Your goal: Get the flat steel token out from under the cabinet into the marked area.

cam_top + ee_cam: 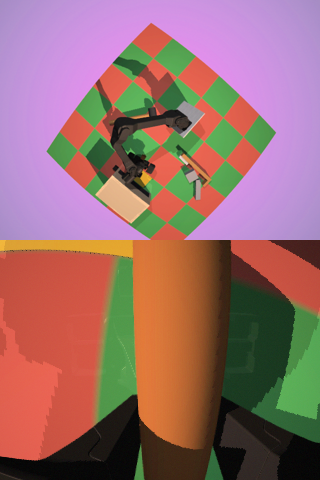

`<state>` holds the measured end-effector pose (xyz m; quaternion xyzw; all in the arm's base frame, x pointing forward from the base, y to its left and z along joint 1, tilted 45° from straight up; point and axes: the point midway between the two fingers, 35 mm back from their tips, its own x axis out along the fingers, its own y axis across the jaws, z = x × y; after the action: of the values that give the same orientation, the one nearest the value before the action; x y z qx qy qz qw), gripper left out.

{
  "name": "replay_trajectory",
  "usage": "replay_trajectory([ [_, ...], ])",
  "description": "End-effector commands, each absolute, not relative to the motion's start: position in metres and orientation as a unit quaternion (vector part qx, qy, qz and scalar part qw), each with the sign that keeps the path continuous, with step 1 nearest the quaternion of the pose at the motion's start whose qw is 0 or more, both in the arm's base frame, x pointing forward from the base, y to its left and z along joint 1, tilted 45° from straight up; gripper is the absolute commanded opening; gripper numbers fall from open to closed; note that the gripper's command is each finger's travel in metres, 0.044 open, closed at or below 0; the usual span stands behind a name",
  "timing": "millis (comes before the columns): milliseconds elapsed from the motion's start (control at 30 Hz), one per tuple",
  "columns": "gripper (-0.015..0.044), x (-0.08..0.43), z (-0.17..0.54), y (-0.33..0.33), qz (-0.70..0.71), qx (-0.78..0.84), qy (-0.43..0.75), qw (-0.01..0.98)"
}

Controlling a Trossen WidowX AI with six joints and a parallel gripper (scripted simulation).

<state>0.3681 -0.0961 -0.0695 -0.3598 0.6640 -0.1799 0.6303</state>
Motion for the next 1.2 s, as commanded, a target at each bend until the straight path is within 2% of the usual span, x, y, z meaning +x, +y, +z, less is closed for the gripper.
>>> replay_trajectory([
  [0,0.0,0.36,-0.07,-0.098,-0.177,-0.361,0.667,0.627],
  [1167,0.0,0.327,-0.062,-0.108,-0.177,-0.362,0.668,0.626],
])
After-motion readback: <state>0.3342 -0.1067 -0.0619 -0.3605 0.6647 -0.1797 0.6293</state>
